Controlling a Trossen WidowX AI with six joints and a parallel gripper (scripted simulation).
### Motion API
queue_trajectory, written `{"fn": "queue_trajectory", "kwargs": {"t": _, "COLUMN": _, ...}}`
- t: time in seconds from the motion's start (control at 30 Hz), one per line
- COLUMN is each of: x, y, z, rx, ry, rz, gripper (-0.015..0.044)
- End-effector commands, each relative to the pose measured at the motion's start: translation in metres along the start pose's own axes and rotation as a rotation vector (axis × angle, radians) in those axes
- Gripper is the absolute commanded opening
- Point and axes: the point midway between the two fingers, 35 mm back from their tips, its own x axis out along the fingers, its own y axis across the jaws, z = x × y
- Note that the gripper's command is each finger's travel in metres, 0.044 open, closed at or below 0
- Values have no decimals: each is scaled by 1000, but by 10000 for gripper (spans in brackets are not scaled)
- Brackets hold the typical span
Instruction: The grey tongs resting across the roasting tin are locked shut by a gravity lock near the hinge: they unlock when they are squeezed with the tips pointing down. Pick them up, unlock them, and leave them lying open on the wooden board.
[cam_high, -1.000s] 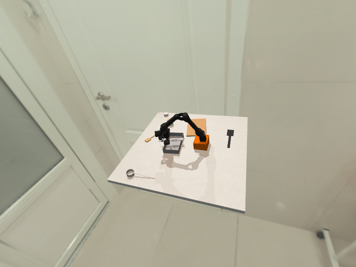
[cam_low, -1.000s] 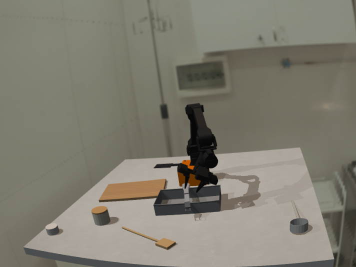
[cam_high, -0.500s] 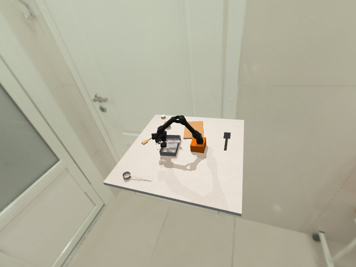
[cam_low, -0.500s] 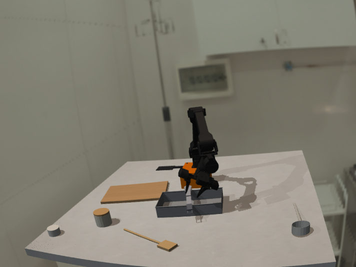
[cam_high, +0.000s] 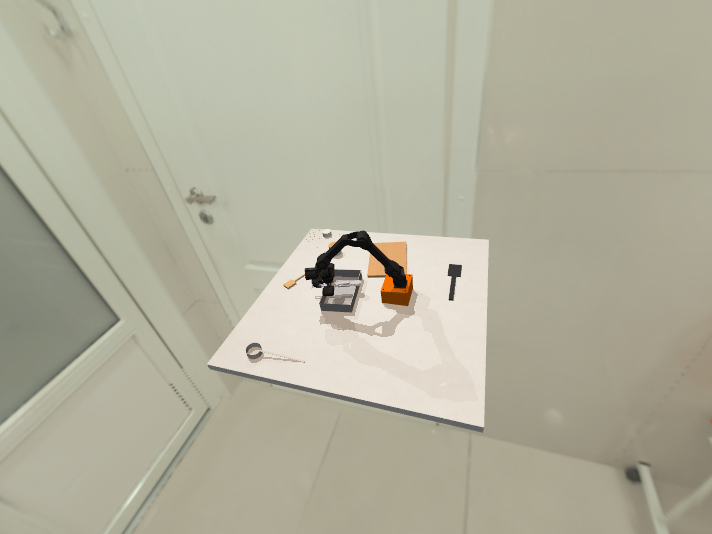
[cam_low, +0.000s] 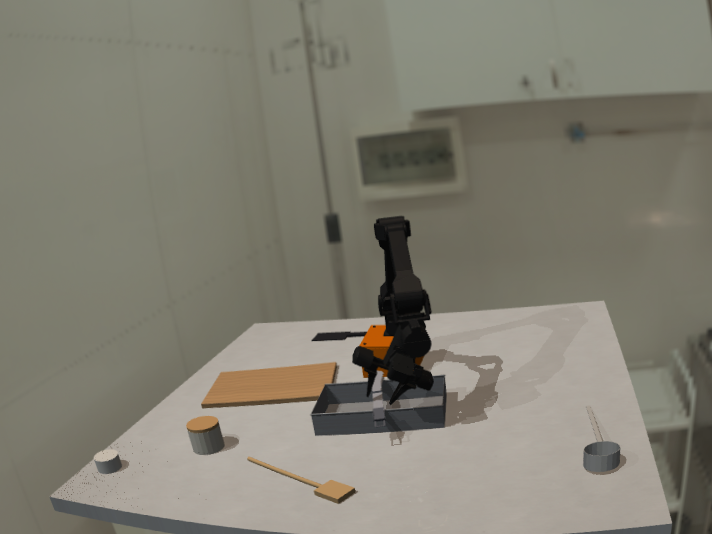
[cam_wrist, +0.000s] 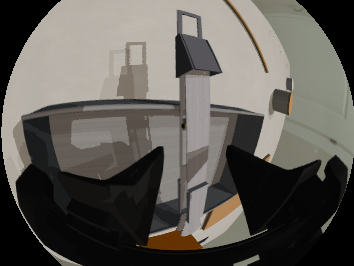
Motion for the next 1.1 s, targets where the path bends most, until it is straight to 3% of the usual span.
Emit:
{"fn": "queue_trajectory", "kwargs": {"t": 0.0, "x": 10, "y": 0, "z": -2, "rx": -8, "ry": 8, "rz": -4, "gripper": 260}}
{"fn": "queue_trajectory", "kwargs": {"t": 0.83, "x": 45, "y": -1, "z": -5, "rx": -9, "ry": 8, "rz": -7, "gripper": 260}}
{"fn": "queue_trajectory", "kwargs": {"t": 1.07, "x": 41, "y": -2, "z": -3, "rx": -1, "ry": 3, "rz": -6, "gripper": 96}}
